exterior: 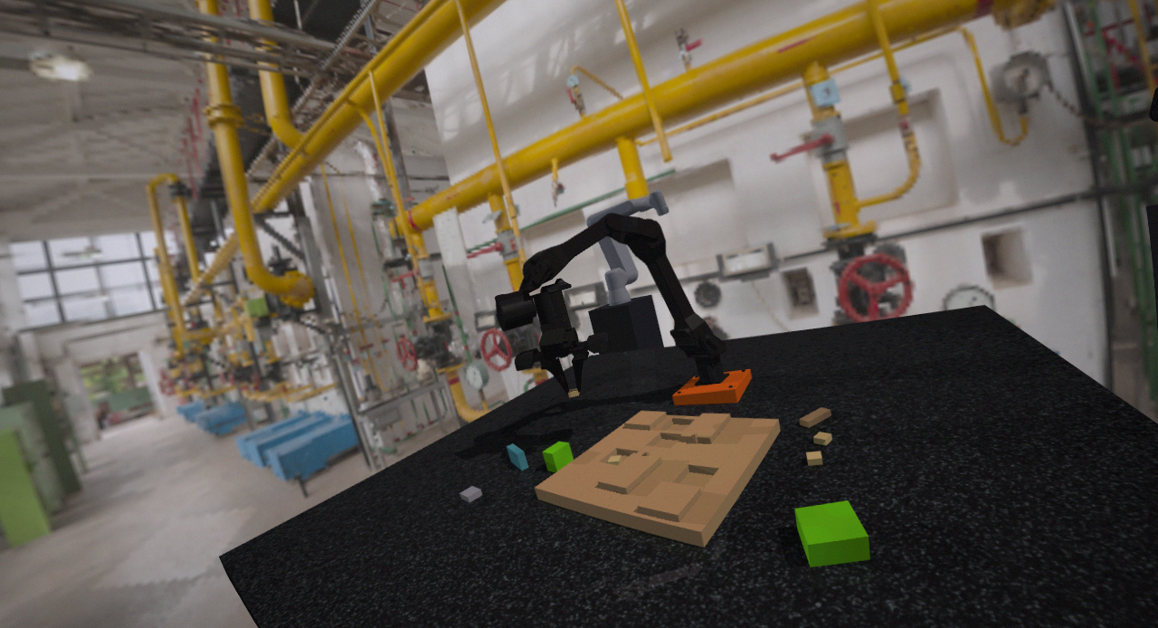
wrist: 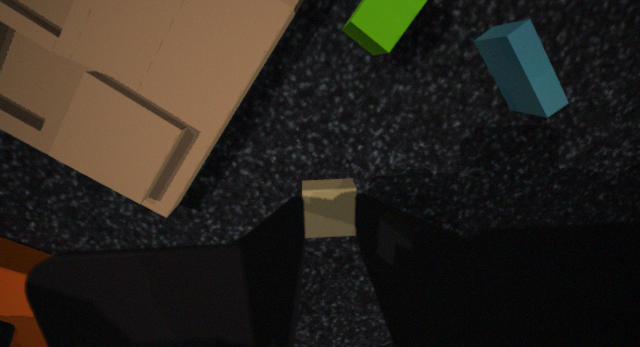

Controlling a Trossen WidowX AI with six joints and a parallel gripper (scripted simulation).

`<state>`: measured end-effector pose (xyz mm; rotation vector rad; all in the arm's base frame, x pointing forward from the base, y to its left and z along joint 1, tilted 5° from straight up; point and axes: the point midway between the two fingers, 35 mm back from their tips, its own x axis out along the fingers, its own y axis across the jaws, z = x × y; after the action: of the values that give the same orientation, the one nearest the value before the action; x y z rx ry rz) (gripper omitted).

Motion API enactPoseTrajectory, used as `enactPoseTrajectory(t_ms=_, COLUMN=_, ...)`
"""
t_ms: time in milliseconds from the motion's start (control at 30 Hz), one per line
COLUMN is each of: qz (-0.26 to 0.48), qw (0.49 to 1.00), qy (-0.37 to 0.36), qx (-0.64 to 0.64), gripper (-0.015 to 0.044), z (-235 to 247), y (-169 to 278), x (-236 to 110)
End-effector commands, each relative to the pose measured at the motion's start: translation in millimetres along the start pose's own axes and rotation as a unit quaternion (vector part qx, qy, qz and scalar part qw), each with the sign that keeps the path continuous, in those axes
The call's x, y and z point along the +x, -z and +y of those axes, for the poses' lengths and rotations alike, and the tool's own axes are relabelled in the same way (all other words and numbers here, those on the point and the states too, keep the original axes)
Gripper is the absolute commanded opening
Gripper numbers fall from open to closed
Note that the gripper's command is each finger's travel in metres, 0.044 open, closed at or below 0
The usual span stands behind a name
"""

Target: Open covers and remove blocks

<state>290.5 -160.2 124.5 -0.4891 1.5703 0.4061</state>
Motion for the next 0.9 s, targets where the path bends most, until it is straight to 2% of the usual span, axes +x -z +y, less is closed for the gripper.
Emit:
enactPoseTrajectory(t_ms=0, qz=0.002, qw=1.0, qy=0.004, qx=-0.002, gripper=0.008, z=-2, y=17, x=0)
enactPoseTrajectory(t_ms=867, qz=0.003, qw=1.0, qy=0.004, qx=-0.002, gripper=0.008, z=-7, y=20, x=34)
